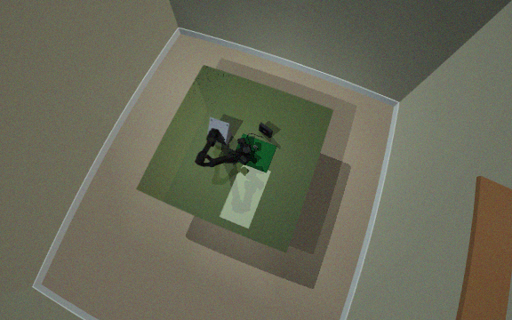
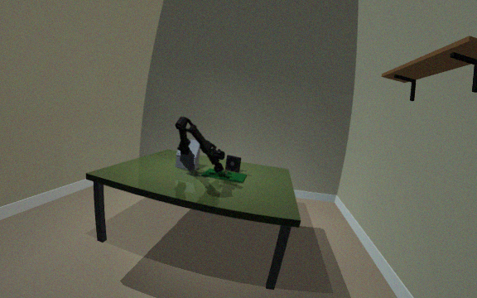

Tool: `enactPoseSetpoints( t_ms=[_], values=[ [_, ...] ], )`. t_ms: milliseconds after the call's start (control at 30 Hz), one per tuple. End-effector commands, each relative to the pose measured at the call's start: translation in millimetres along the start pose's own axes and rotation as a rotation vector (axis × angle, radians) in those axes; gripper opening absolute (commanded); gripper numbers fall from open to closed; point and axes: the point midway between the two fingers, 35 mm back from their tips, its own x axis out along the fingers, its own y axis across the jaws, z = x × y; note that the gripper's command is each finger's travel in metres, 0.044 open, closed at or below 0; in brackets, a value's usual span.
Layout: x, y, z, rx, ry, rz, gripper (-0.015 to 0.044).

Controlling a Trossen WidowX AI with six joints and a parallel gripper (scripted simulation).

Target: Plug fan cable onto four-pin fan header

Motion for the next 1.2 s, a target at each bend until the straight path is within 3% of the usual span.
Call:
enactPoseSetpoints(
  t_ms=[0,1167],
  values=[
    [-1.0,0.8,-0.1,-0.019,-0.057,0.004,0.0000],
    [-24.7,-9.5,-0.1,-0.185,-0.442,-0.119,0.0000]
  ],
)
